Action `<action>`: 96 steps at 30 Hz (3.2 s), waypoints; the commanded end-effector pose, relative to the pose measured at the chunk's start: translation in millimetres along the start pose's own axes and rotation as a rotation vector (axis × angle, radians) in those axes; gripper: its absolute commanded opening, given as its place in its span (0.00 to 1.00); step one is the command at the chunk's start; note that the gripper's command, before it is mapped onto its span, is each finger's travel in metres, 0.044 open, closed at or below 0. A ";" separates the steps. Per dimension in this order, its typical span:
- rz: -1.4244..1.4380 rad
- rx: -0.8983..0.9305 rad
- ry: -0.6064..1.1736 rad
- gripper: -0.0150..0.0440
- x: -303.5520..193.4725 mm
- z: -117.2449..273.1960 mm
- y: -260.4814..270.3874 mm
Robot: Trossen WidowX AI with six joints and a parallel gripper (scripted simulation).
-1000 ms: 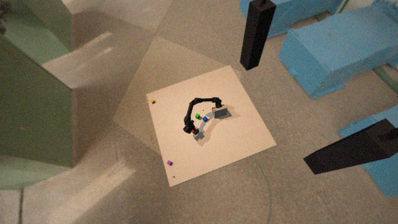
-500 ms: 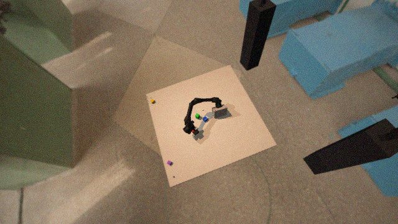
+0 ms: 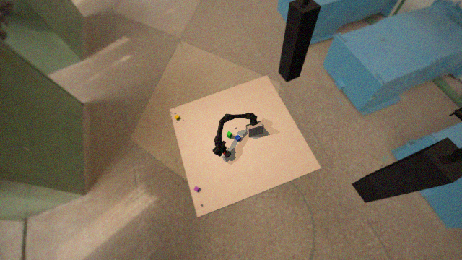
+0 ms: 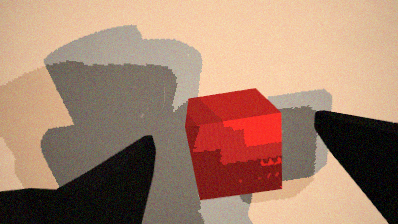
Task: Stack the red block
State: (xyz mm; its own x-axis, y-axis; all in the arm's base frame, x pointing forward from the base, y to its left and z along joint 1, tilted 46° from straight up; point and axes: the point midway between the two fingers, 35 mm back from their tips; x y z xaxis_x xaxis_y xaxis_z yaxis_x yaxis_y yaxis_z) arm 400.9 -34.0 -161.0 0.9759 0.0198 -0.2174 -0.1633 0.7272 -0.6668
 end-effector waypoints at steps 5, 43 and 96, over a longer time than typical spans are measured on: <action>0.011 -0.006 0.012 1.00 -3.7 -11.2 2.1; 0.011 -0.004 0.011 0.25 -2.5 13.7 2.4; 0.007 0.003 0.018 0.25 -54.9 117.1 -58.5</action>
State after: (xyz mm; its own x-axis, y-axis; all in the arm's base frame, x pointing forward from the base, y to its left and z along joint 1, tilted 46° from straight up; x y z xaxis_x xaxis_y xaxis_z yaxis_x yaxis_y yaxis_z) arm 380.7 8.6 -37.0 0.9710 0.0093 -0.2388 -0.1696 0.7306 -0.6614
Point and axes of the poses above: the point midway between the two fingers, 35 mm back from their tips, its own z axis back along the fingers, its own y axis across the jaws, x = y × z, and after that the axes turned 5 degrees about -z, right-handed
